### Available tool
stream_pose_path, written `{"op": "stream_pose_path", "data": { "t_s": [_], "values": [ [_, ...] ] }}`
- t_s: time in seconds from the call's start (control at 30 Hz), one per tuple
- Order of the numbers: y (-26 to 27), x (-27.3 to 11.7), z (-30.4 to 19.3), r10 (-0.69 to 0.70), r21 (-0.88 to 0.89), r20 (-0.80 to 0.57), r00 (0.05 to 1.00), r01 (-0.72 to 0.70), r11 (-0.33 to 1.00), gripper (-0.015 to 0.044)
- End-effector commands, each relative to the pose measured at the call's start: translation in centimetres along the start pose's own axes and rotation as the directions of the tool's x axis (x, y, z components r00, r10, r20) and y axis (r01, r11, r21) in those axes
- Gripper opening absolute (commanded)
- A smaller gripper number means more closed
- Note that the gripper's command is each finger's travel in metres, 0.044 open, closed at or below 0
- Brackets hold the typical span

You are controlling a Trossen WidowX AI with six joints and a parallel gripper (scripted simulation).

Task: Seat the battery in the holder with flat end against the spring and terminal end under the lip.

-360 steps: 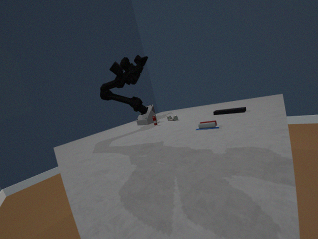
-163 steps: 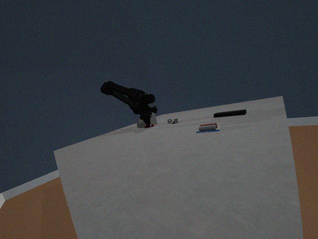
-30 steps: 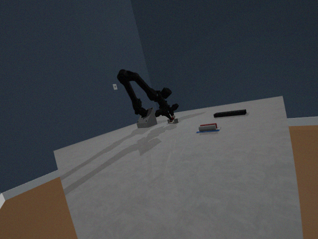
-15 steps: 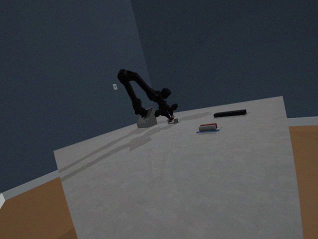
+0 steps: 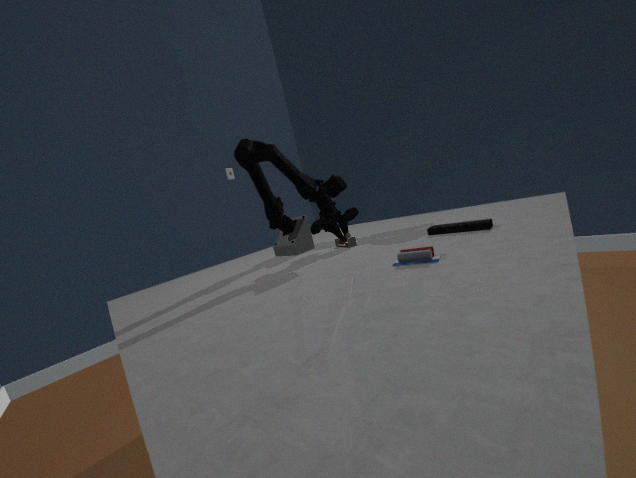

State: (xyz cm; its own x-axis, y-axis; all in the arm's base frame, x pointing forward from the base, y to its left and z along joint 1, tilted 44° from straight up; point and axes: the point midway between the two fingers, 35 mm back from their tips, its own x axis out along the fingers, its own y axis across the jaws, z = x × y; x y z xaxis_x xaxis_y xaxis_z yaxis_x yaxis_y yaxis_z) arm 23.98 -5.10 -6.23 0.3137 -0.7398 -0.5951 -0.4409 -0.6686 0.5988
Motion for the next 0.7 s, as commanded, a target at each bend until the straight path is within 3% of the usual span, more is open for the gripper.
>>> {"op": "stream_pose_path", "data": {
  "t_s": [0.0, 0.67],
  "values": [
    [-0.25, 0.19, 0.20, -0.017, 0.009, 0.038, 0.999, 0.017, 1.000, 0.0065],
    [-0.25, 0.83, -0.07, -0.010, 0.011, 0.181, 0.984, 0.009, 1.000, 0.0065]
  ]
}}
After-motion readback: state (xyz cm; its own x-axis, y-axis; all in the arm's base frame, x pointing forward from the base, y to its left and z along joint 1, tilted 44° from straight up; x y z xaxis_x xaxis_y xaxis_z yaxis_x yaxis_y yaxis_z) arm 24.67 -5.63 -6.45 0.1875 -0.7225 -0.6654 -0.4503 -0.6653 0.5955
